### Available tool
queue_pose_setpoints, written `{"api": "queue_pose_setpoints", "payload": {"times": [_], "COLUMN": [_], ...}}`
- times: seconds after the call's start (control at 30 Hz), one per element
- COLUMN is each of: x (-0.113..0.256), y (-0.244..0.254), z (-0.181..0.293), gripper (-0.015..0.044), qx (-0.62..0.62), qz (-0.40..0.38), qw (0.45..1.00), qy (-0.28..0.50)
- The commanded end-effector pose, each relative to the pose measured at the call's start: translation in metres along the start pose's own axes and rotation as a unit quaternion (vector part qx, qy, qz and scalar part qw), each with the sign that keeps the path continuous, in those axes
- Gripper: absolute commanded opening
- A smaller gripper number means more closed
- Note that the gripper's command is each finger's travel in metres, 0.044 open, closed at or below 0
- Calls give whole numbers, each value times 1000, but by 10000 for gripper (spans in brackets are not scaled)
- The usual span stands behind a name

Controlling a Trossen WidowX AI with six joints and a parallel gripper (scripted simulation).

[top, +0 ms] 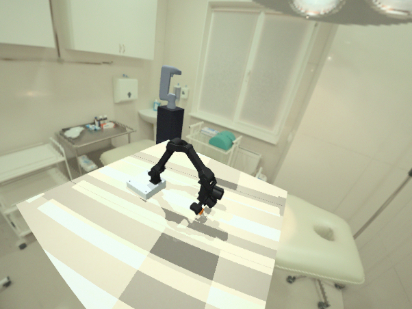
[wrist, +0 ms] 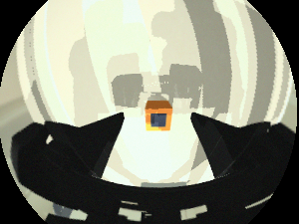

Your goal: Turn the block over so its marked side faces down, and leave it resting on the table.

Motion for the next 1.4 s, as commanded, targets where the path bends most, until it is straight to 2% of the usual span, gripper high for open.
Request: {"api": "queue_pose_setpoints", "payload": {"times": [0.0,0.03,0.43,0.93,0.97,1.13,1.37], "x": [-6,-6,-6,-6,-5,22,22], "y": [0,0,0,0,0,0,0], "z": [1,1,1,1,1,1,2], "gripper": [440,440,125,25,0,0,0], "qx": [3,3,3,3,3,3,3], "qz": [3,3,3,3,3,3,5], "qw": [1000,1000,1000,1000,1000,1000,1000], "qy": [1,1,1,1,1,1,-10]}}
Point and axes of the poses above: the point midway between the two fingers, 35 mm back from their tips, its own x axis back along the fingers, its own y axis across the jaws, z = x × y, the point moved 9 cm from there along x, back along the fingers, and after that the axes turned 13 degrees about x, right-handed, at the moved point
